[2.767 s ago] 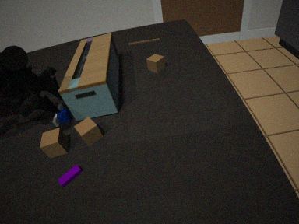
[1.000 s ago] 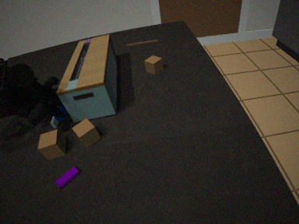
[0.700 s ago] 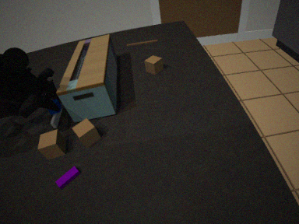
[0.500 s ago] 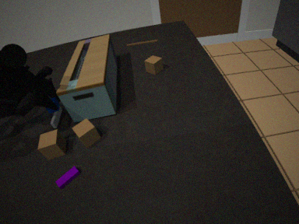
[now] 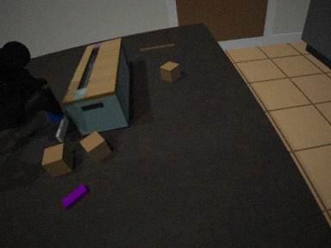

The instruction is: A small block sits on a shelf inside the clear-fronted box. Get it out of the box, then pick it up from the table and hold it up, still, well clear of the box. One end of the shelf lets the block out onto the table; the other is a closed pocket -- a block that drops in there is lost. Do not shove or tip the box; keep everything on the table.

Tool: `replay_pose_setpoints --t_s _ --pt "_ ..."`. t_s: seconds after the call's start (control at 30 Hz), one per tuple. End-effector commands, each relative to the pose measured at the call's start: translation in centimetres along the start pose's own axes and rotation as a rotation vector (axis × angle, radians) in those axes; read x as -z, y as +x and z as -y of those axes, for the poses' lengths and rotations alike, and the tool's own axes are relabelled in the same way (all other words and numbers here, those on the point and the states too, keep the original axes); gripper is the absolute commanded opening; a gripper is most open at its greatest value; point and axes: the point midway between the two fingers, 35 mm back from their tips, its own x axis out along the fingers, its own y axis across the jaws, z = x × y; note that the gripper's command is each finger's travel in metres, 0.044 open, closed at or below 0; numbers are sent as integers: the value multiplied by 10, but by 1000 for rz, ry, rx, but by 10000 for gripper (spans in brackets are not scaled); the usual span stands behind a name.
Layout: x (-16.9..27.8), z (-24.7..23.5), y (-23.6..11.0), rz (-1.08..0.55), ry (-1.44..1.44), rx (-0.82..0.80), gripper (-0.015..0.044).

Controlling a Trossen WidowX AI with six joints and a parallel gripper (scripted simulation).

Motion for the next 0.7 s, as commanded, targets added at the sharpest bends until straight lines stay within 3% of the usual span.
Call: replay_pose_setpoints --t_s 0.0,0.67 --pt "2 -2 -5 4 -164 -7 0" --pt "3 7 -20 40 -990 18 0"
